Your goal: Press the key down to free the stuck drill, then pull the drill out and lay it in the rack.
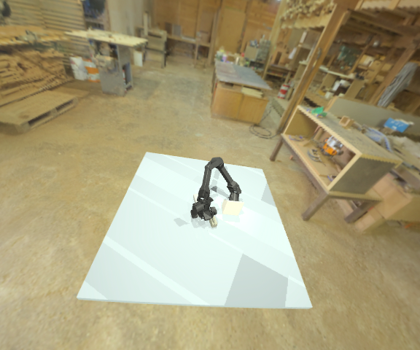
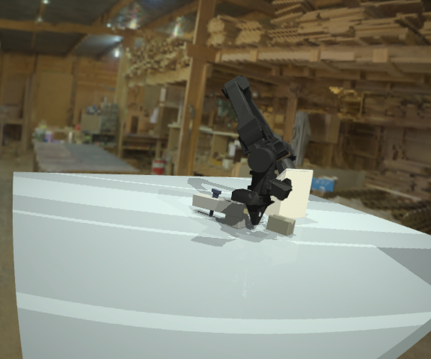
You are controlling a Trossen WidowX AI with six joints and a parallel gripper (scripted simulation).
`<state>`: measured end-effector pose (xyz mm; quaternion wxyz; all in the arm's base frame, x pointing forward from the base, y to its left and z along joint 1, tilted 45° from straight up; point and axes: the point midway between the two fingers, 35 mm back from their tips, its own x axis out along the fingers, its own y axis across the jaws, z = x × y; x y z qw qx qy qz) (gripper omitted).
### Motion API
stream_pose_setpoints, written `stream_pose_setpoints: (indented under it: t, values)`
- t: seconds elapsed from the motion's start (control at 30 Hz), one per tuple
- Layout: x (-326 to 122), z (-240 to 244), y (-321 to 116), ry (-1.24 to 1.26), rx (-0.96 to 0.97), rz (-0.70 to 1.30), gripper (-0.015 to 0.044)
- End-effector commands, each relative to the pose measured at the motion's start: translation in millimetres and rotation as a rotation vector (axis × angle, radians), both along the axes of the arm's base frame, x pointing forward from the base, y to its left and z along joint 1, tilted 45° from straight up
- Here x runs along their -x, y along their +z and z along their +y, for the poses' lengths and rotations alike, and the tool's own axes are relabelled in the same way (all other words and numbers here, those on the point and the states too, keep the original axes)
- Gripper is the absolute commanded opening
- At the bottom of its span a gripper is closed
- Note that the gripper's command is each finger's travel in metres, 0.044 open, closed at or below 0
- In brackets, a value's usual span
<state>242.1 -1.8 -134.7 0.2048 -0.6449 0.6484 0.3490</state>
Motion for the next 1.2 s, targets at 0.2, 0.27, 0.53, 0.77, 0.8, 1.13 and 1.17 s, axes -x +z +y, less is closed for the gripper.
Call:
stream_pose_setpoints:
  t: [0.2, 0.27, 0.53, 0.77, 0.8, 1.13, 1.17]
  values:
    - [3.6, 12.3, -11.3, -0.003, -0.001, 0.002, 0.0]
    - [4.2, 14.5, -13.1, -0.003, -0.001, 0.002, 0.0]
    - [6.5, 24.1, -20.9, -0.003, -0.002, 0.002, 0.0]
    - [4.8, 21.5, -17.4, 0.001, -0.003, -0.001, 0.0157]
    - [4.8, 21.5, -17.4, 0.001, -0.003, -0.001, 0.0184]
    - [4.6, 18.0, -16.4, -0.003, -0.002, 0.002, 0.044]
    - [4.6, 17.6, -16.3, -0.003, -0.001, 0.002, 0.044]
